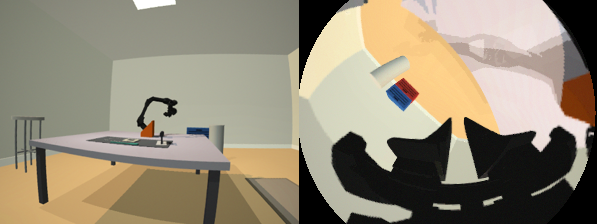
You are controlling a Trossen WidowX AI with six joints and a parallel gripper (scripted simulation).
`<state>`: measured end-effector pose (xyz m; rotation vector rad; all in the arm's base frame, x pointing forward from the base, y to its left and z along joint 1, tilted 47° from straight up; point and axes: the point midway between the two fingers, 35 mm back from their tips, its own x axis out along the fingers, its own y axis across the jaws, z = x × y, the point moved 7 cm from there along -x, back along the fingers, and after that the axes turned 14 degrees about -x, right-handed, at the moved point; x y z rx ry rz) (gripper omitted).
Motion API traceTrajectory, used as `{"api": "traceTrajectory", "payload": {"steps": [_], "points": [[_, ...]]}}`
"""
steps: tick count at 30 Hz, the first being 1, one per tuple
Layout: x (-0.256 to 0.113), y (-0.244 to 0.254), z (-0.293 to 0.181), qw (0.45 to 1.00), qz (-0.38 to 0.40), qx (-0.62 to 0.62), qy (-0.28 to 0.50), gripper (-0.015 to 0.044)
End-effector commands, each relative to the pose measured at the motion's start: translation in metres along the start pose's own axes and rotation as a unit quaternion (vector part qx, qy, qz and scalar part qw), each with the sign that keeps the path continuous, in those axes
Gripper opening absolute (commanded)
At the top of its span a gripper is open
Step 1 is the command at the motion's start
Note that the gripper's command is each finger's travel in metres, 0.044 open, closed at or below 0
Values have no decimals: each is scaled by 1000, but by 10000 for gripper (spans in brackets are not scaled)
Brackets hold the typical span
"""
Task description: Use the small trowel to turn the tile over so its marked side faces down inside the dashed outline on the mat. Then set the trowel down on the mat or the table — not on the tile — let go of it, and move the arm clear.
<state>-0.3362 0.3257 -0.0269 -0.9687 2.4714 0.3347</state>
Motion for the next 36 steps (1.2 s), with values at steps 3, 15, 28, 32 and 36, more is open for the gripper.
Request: {"api": "traceTrajectory", "payload": {"steps": [3, 15, 28, 32, 36], "points": [[0, 0, 0, 1000, 0, 0, 0, 100], [0, 0, 0, 1000, 0, 0, 0, 100], [0, 0, 0, 1000, 0, 0, 0, 0], [0, 0, 0, 1000, 0, 0, 0, 0], [0, 0, 0, 1000, 0, 0, 0, 53]]}}
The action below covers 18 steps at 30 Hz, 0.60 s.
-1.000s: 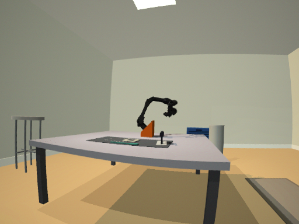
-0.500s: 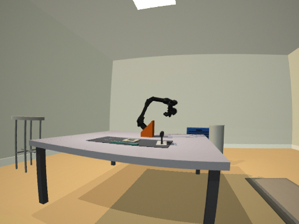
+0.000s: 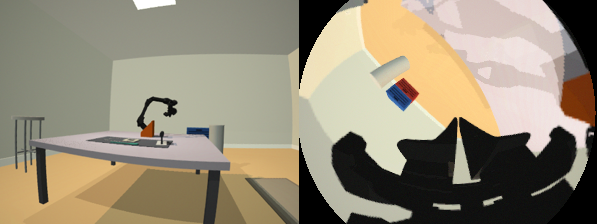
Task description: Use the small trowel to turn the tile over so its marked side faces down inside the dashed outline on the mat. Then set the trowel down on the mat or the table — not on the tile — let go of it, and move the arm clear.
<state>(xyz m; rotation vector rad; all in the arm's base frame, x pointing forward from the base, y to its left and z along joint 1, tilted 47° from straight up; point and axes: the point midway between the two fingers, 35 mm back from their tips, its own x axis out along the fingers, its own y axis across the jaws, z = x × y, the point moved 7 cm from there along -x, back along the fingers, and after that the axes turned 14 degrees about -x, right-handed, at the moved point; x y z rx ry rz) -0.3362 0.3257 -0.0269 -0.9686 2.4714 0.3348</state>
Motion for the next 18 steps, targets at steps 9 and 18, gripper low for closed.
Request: {"api": "traceTrajectory", "payload": {"steps": [9, 18], "points": [[-33, -1, 20, 997, 30, -68, -22, 284], [-86, -19, 53, 979, 60, -181, -71, 300]]}}
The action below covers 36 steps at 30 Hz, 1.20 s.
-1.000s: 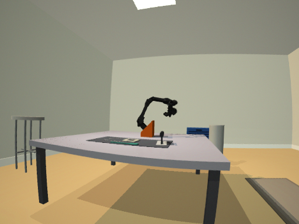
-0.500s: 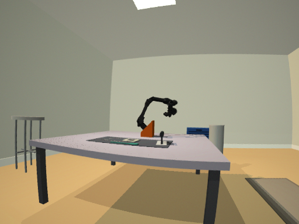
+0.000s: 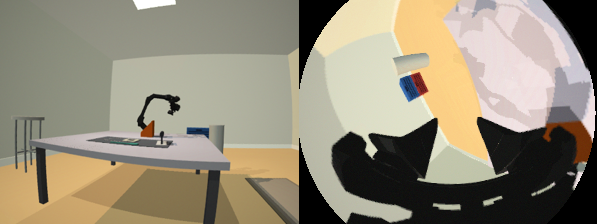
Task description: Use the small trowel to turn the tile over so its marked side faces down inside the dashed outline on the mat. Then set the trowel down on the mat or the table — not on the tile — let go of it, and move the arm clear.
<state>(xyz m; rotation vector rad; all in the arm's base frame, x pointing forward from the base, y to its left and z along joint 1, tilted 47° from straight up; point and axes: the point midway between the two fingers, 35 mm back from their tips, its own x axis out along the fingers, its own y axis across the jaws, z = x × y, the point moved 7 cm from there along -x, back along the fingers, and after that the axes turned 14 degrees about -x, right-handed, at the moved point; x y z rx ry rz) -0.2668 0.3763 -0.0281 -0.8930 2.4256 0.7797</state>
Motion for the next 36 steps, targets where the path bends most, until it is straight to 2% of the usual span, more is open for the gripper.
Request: {"api": "traceTrajectory", "payload": {"steps": [1, 19, 36], "points": [[-19, -11, 12, 998, 6, -53, -21, 300], [-151, -84, 81, 947, 15, -273, -168, 300], [-260, -195, 112, 835, -90, -462, -284, 300]]}}
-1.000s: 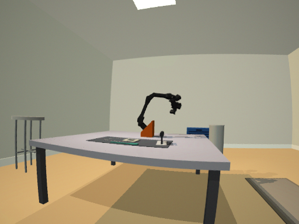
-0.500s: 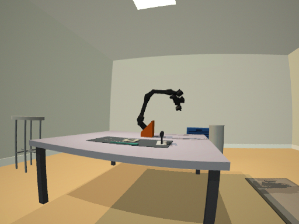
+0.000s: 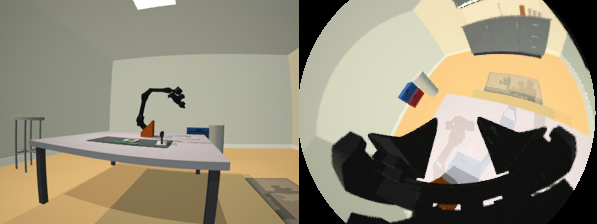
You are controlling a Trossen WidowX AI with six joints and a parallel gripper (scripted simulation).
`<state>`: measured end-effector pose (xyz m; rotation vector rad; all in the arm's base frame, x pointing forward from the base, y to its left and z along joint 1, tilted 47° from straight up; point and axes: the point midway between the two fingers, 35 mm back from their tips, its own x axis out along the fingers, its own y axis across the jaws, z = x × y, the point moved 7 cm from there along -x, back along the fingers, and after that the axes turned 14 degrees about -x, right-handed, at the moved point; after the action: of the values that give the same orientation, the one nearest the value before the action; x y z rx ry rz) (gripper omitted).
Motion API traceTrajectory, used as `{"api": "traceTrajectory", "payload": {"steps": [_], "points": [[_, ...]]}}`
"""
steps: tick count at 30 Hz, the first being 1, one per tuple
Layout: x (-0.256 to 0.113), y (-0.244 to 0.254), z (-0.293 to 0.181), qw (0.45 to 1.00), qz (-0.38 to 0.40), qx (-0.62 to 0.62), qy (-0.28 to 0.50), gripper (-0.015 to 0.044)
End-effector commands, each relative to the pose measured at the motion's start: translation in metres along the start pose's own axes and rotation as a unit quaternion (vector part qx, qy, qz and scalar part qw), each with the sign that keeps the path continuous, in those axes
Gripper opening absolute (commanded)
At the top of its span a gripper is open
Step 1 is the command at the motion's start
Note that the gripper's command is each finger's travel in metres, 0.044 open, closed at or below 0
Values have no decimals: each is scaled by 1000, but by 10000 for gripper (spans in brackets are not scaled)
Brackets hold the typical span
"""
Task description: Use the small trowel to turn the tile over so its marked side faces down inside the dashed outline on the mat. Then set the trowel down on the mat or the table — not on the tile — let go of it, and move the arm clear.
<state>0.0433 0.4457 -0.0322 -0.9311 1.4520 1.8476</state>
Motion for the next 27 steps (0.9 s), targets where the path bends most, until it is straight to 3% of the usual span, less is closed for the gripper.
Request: {"api": "traceTrajectory", "payload": {"steps": [1, 18, 27], "points": [[-19, -26, -13, 999, -27, -46, -9, 300], [-105, -127, -90, 963, -134, -232, -16, 300], [-141, -163, -135, 920, -177, -350, 19, 300]]}}
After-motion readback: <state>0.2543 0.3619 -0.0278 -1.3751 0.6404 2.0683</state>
